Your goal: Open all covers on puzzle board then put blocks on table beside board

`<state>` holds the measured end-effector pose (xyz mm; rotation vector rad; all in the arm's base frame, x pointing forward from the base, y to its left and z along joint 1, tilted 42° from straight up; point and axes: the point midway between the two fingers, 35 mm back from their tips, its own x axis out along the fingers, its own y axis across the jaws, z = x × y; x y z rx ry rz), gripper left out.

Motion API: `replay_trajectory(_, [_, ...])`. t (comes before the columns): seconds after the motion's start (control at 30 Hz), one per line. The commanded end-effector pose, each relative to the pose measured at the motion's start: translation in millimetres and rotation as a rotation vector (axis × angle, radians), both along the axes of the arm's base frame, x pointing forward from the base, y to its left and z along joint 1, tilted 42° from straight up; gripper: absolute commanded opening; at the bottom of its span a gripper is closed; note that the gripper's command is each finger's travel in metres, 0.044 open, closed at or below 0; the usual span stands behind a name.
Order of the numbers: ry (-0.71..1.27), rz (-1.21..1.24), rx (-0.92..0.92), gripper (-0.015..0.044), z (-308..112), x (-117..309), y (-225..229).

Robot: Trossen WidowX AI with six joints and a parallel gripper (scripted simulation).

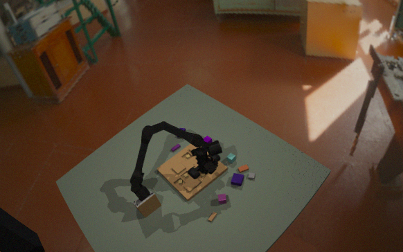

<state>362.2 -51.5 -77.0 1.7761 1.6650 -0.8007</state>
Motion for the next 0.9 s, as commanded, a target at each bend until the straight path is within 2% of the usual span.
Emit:
replay_trajectory(0.0, [-0.001, -0.003, 0.007, 0.0000, 1.7, 6.4, 1.9])
replay_trajectory(0.87, [-0.003, -0.003, 0.008, 0.0000, 9.9, 31.7, 9.2])
